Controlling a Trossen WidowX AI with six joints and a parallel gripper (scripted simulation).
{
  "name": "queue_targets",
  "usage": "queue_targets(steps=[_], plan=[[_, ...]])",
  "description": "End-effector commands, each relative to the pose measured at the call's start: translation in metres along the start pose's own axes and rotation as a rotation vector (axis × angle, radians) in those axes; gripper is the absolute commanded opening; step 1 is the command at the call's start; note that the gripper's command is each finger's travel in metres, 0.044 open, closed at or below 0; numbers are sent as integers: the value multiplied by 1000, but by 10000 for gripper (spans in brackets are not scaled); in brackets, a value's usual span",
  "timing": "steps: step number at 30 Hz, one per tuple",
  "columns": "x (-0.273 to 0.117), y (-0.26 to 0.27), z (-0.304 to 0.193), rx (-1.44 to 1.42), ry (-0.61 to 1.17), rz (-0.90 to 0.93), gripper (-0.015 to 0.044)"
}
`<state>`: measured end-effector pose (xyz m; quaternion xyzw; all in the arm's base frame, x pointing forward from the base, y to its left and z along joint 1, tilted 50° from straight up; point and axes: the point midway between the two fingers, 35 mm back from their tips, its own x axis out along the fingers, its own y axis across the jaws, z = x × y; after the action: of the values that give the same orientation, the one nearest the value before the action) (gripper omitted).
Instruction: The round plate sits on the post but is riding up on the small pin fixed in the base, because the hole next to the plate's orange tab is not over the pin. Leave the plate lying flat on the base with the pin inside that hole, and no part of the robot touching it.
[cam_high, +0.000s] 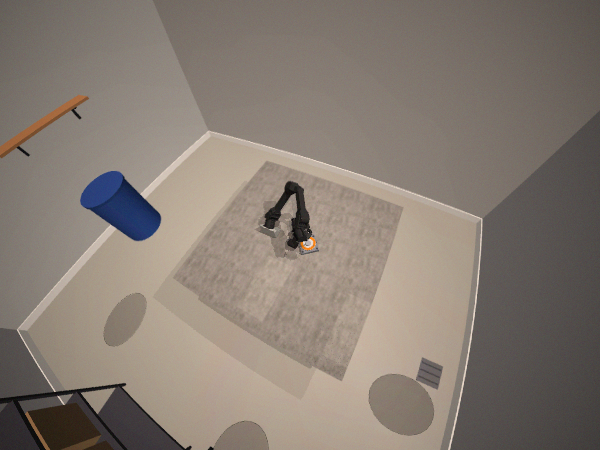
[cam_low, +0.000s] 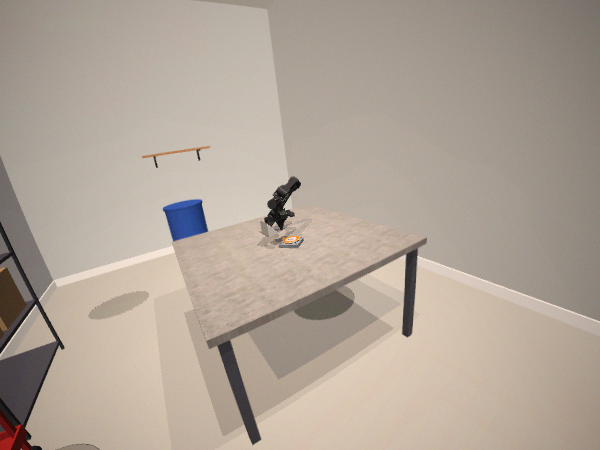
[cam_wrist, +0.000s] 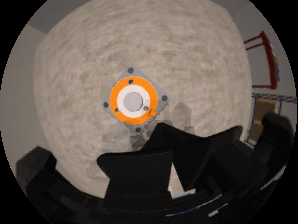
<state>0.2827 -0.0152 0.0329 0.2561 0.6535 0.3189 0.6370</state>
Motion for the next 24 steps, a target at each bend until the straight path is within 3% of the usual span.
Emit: queue_targets(steps=[1,15,24], plan=[[11,19,-12,-61,85,17,0],[58,14,-13,-62,85,19,0],[59,10,-9,-63,84,19,0]])
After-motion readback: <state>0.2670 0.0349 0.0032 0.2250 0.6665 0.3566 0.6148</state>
